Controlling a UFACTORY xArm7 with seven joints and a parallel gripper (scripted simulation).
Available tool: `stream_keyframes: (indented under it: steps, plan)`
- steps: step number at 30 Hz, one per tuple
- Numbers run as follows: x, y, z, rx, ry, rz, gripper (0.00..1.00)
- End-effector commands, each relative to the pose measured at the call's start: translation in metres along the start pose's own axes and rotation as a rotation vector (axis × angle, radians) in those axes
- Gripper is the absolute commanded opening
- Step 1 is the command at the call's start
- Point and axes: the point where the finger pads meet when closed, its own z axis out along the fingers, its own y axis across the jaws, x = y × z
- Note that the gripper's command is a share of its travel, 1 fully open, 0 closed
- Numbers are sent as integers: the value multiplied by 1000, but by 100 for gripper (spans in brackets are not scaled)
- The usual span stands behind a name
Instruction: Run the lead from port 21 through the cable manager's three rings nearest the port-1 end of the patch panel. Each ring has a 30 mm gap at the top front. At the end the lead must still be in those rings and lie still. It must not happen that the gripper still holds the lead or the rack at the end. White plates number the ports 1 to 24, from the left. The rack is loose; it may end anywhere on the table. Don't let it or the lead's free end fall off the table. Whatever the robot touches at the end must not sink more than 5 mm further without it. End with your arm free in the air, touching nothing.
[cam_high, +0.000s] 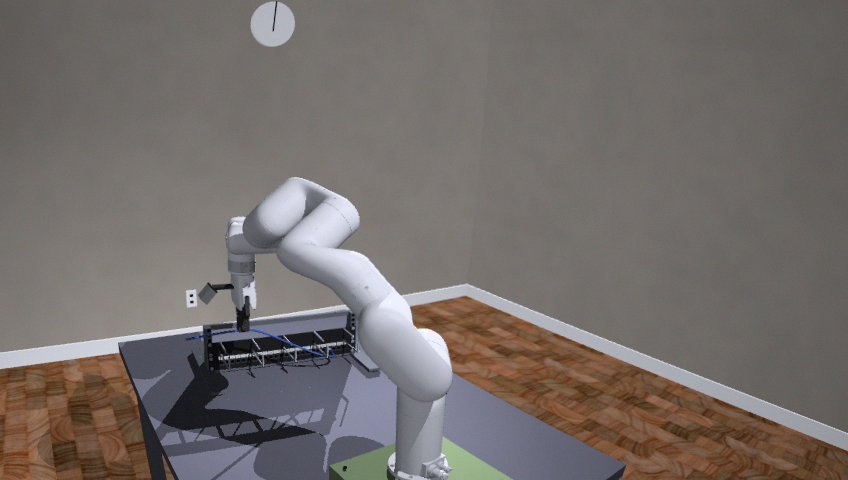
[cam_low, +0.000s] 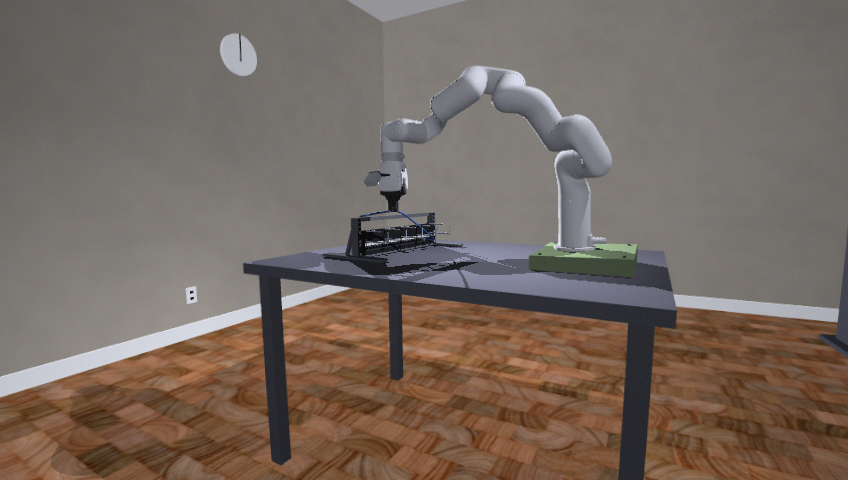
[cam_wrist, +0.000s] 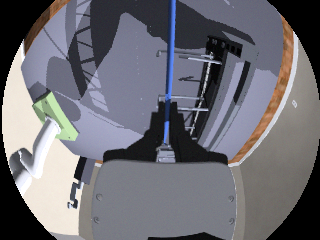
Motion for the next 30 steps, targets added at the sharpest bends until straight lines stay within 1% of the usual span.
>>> stream_keyframes:
  steps: [1, 15, 30]
  plan:
    - [0, 1, -2, -5, 2, 0, 0]
    - [0, 1, -1, -5, 2, 0, 0]
    - [0, 1, 10, -5, 2, 0, 0]
